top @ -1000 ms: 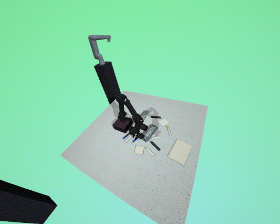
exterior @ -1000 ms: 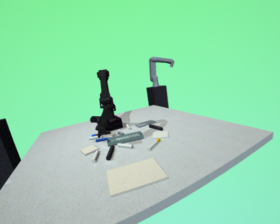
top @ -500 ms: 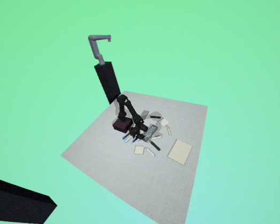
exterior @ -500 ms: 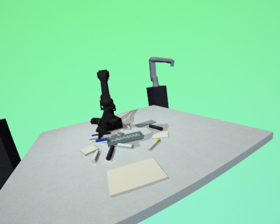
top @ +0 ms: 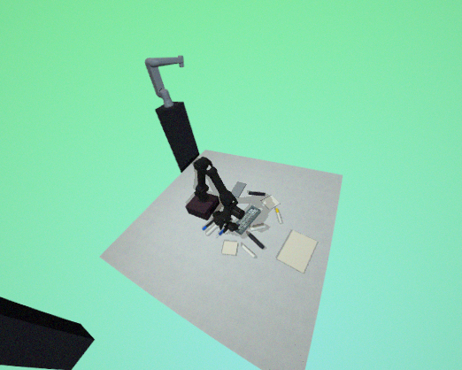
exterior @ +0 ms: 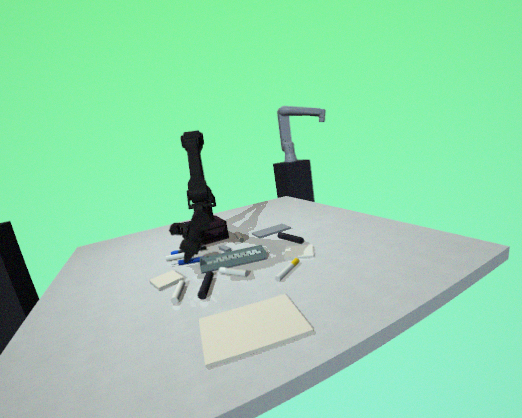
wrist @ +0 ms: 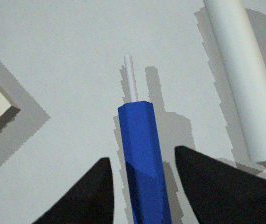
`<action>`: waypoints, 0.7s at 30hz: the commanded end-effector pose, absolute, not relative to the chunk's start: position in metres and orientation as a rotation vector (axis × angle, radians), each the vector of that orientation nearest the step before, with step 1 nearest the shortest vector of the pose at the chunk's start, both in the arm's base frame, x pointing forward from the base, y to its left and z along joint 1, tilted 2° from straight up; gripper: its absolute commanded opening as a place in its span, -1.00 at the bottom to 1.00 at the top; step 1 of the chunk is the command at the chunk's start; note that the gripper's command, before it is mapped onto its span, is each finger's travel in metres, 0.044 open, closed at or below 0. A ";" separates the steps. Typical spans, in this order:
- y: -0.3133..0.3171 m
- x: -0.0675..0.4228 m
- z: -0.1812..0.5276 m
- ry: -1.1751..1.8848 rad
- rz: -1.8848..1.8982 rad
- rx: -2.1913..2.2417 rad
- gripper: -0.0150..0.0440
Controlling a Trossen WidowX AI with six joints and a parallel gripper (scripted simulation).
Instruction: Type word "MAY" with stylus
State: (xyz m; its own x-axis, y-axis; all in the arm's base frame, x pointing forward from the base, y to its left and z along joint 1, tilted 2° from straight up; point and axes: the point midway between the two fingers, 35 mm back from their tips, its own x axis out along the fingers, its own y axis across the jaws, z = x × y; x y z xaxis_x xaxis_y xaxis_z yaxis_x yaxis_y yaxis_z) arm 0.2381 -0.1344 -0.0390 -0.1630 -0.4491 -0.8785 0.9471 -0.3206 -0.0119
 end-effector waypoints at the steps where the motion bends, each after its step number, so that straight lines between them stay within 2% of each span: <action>1: -0.135 0.238 -0.043 0.725 -1.699 0.997 0.02; 6: -0.135 0.238 -0.045 0.725 -1.699 0.997 0.02; 12: -0.134 0.238 -0.043 0.732 -1.695 0.997 -0.49; 21: -0.134 0.238 -0.042 0.732 -1.695 0.997 -0.49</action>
